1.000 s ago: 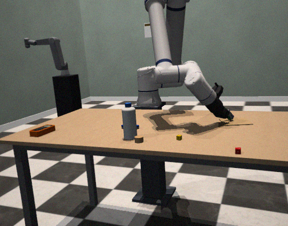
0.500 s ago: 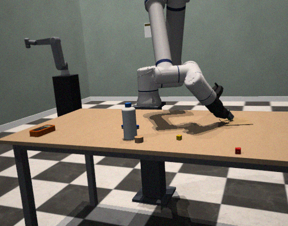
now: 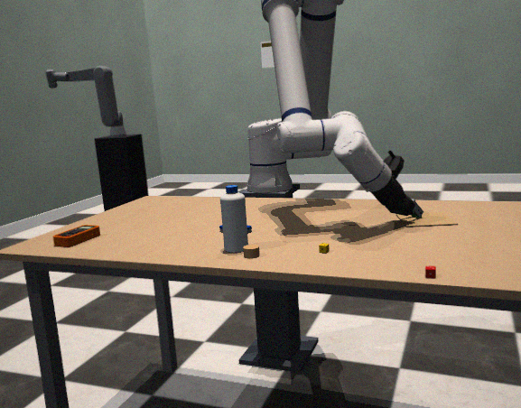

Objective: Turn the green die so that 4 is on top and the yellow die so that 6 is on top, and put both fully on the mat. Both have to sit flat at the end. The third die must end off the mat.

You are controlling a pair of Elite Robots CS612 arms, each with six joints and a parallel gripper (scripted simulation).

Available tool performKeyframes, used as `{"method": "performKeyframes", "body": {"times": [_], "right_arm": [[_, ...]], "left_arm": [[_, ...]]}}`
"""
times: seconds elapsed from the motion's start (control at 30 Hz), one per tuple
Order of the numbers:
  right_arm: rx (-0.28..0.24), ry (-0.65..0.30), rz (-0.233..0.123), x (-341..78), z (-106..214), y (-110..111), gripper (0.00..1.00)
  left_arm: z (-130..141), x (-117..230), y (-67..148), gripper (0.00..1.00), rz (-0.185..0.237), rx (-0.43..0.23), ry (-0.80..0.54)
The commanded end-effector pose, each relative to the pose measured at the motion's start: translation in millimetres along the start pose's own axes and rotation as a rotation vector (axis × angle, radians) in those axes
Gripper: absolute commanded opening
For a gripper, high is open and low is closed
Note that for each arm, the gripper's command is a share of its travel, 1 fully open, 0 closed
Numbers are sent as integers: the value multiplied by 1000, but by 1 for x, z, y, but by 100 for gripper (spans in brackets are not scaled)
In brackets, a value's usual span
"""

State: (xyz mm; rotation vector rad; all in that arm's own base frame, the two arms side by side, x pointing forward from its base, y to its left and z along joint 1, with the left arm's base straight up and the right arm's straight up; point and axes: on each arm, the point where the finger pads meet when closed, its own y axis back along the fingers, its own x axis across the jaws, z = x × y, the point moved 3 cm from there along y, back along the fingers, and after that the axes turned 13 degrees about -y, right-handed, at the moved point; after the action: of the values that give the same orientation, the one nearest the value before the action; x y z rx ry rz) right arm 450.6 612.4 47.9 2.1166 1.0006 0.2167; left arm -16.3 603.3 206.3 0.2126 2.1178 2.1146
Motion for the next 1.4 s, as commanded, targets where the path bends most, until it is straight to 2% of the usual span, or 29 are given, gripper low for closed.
{"method": "performKeyframes", "body": {"times": [0.0,1.13,1.17,1.23,1.27,1.33,1.37], "right_arm": [[0,1,2,1,-1,1,40],[0,1,2,1,-1,1,40],[0,1,2,1,-1,1,46],[0,1,2,1,-1,1,46],[0,1,2,1,-1,1,52],[0,1,2,1,-1,1,52],[0,1,2,1,-1,1,58]], "left_arm": [[1,0,1,100,0,-1,0],[1,0,1,100,0,-1,0],[1,0,1,100,0,-1,0],[1,0,1,100,0,-1,0],[1,0,1,100,0,-1,0],[1,0,1,100,0,-1,0],[1,0,1,100,0,-1,0]]}}
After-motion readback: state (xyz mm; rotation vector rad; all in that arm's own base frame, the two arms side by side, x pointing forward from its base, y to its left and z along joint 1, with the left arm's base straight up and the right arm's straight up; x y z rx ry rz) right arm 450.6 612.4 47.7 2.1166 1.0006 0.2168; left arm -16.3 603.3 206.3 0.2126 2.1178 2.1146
